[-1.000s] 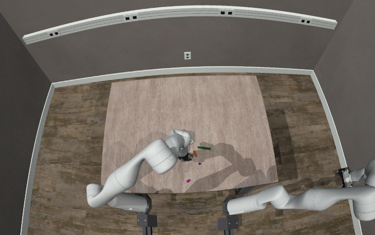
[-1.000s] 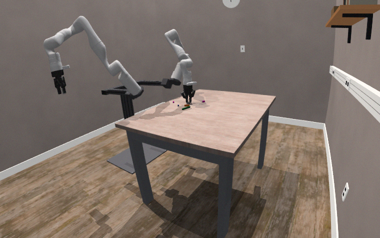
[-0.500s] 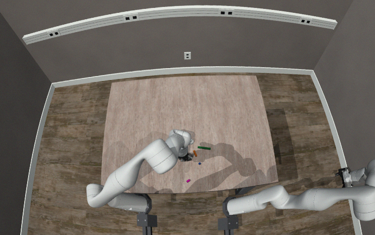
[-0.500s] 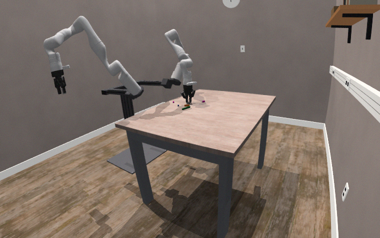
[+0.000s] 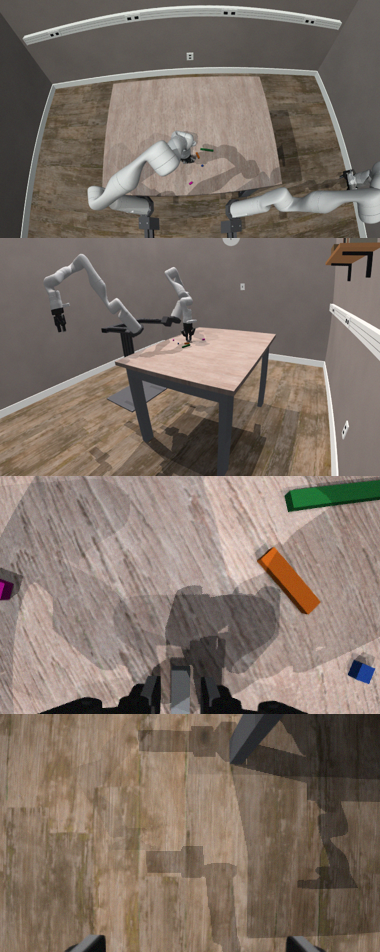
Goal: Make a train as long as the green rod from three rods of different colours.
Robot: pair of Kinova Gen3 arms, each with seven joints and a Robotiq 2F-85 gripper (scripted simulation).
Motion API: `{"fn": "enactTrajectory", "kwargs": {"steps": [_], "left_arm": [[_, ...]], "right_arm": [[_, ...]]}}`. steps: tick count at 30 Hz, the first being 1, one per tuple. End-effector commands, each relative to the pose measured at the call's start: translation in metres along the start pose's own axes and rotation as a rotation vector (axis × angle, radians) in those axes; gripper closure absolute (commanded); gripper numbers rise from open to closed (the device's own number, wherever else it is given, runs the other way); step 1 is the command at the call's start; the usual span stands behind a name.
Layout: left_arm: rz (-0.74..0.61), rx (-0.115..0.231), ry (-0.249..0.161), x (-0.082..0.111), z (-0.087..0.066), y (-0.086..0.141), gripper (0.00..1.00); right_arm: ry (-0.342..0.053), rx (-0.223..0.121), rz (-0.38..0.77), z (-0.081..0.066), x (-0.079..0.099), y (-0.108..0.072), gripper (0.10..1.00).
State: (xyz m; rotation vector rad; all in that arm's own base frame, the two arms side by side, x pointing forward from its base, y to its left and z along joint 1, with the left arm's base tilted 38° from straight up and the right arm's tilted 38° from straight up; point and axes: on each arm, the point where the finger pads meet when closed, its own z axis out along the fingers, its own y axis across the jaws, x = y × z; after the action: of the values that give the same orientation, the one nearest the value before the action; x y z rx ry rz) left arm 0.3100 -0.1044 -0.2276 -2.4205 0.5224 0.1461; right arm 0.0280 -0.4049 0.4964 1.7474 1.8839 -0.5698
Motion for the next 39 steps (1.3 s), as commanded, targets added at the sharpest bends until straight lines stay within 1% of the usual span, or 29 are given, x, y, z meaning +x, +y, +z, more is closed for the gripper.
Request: {"fn": "enactTrajectory", "kwargs": {"steps": [1,4,5,39], "left_arm": [[0.0,-0.001,0.002,0.0007,-0.0009,0.0004,0.684],[0.0,-0.001,0.002,0.0007,-0.0009,0.0004,0.684],[0.0,-0.001,0.002,0.0007,-0.0009,0.0004,0.861],[0.0,-0.001,0.002,0.0007,-0.001,0.0004,0.861]], "right_arm": [[-0.001,-0.001,0.0,-0.0005,-0.0003,0.0,0.099],[-0.001,-0.001,0.0,-0.0005,-0.0003,0.0,0.099],[-0.001,-0.001,0.0,-0.0005,-0.0003,0.0,0.099],[-0.001,-0.001,0.0,-0.0005,-0.0003,0.0,0.099]]}}
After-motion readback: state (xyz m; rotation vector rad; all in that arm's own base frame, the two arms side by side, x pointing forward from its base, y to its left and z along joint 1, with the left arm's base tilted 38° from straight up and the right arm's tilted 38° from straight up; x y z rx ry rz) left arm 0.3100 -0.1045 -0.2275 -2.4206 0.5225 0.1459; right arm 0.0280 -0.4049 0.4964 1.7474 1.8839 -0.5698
